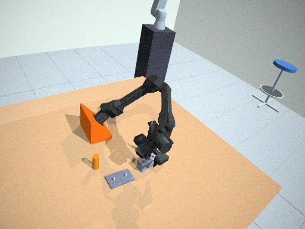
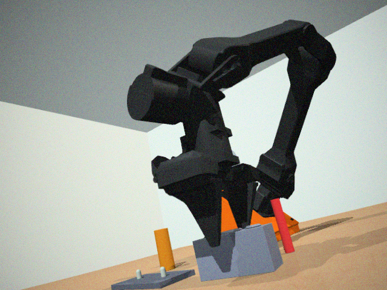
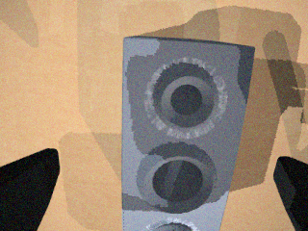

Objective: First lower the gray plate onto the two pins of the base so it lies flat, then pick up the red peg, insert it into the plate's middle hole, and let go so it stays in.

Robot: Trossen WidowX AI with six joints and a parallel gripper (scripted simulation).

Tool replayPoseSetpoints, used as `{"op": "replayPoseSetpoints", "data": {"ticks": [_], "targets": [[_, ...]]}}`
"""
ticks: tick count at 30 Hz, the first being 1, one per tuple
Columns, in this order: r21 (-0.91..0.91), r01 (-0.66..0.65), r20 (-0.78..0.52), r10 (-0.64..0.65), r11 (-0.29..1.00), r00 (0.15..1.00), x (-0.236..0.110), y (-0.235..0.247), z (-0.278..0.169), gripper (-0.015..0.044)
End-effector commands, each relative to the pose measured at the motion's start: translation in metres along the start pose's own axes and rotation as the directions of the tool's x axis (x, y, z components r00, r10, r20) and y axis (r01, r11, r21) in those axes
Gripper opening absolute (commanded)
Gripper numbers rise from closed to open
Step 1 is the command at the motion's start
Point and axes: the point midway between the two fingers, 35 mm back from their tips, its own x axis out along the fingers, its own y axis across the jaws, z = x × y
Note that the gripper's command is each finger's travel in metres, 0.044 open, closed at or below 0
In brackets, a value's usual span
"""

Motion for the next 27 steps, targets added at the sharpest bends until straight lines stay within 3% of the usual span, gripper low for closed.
{"op": "replayPoseSetpoints", "data": {"ticks": [1,20,27], "targets": [[0.006,0.001,-0.004,-0.001,1.0,1.0,0.007,-0.001,0.0,0.044],[0.006,0.0,-0.007,0.0,1.0,1.0,0.035,-0.002,-0.001,0.044],[0.006,0.0,-0.007,0.0,1.0,1.0,0.035,-0.002,-0.001,0.0256]]}}
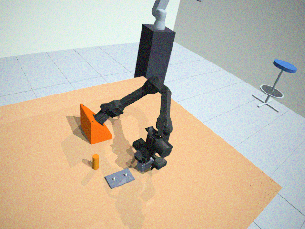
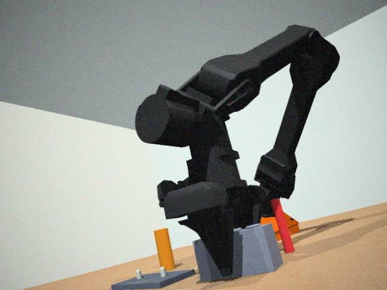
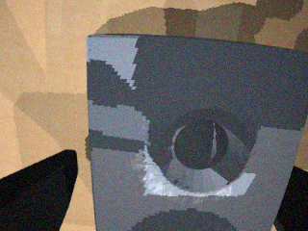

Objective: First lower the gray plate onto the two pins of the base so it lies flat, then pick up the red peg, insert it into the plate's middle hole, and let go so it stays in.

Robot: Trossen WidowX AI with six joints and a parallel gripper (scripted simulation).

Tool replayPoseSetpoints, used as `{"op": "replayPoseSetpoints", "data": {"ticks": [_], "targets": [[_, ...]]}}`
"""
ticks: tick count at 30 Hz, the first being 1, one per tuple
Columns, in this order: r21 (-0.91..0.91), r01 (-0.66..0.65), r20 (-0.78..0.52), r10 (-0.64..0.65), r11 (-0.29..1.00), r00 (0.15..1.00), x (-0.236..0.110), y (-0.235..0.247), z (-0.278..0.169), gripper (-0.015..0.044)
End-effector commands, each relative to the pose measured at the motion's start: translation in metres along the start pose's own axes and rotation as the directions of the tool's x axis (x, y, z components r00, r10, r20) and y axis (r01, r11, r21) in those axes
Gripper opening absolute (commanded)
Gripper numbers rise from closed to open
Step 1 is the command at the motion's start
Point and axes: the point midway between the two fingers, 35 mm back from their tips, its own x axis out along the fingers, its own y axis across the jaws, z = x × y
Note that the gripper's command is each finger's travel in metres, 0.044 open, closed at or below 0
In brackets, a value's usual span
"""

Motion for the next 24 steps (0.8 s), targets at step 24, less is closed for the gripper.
{"op": "replayPoseSetpoints", "data": {"ticks": [24], "targets": [[0.005,0.0,0.004,0.0,1.0,1.0,-0.022,0.005,0.002,0.0]]}}
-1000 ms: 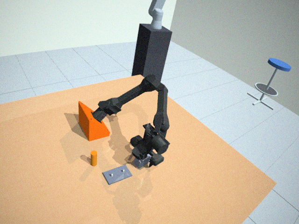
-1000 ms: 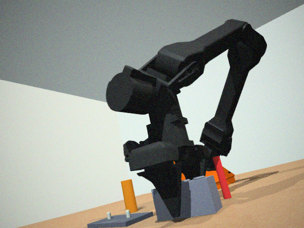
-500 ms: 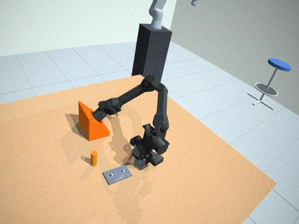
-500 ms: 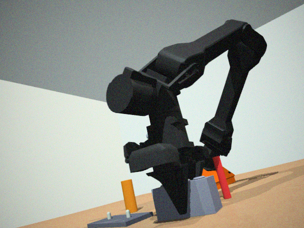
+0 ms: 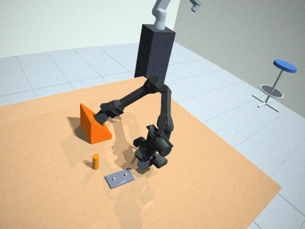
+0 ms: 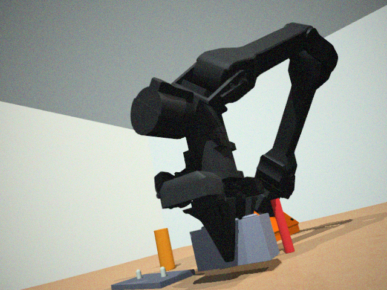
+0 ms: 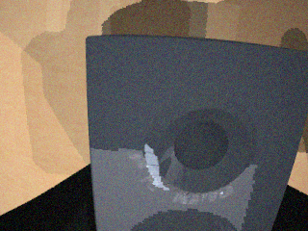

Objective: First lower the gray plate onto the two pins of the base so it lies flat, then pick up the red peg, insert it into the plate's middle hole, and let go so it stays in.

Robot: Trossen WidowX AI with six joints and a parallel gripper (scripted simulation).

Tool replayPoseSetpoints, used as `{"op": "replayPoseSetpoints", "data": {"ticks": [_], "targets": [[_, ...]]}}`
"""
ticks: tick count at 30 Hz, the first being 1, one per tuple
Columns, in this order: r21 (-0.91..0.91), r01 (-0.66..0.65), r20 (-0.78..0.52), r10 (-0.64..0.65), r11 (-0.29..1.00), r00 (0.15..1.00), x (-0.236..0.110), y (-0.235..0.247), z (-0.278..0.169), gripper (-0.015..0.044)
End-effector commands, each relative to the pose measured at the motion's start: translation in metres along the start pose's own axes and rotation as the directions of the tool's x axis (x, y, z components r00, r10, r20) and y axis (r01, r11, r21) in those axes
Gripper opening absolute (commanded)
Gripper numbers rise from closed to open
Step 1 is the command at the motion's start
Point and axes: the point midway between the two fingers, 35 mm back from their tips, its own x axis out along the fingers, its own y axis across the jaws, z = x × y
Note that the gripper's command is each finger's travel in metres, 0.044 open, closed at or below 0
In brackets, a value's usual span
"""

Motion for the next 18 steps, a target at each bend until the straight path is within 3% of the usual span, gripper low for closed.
{"op": "replayPoseSetpoints", "data": {"ticks": [1,18], "targets": [[-0.004,-0.005,0.006,0.005,1.0,1.0,-0.012,0.004,0.001,0.0],[-0.003,-0.003,0.011,0.004,1.0,1.0,-0.065,0.008,0.001,0.0]]}}
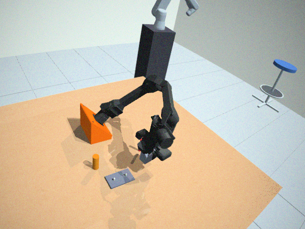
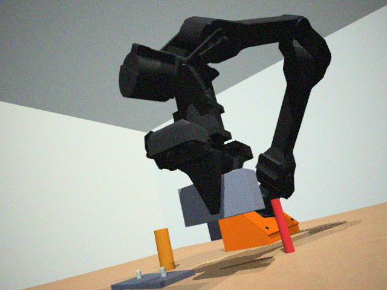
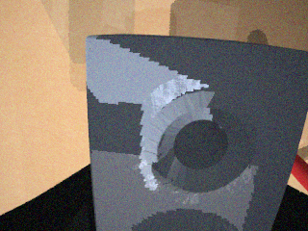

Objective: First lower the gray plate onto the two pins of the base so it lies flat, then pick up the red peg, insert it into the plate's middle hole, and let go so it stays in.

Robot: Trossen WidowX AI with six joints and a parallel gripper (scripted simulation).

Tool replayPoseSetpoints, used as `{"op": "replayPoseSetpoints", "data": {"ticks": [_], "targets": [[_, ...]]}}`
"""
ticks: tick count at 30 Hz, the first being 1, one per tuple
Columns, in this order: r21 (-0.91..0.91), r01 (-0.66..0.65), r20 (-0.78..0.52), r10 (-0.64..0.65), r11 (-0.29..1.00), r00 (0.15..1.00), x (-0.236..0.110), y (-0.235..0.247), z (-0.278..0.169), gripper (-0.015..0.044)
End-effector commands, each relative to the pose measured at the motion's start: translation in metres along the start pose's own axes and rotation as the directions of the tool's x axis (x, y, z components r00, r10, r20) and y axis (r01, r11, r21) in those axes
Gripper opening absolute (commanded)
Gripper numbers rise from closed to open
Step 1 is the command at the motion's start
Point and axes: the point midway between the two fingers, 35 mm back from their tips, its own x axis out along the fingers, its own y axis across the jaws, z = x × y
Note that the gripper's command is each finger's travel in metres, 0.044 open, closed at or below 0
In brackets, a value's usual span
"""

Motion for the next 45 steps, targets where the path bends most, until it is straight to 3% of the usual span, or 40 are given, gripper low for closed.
{"op": "replayPoseSetpoints", "data": {"ticks": [1,19,45], "targets": [[-0.002,-0.001,0.004,0.001,1.0,1.0,-0.012,0.001,0.001,0.0],[-0.002,0.0,-0.005,0.0,1.0,1.0,-0.065,-0.005,-0.005,0.0],[0.07,-0.001,-0.001,0.001,0.998,1.0,-0.032,0.0,0.067,0.0]]}}
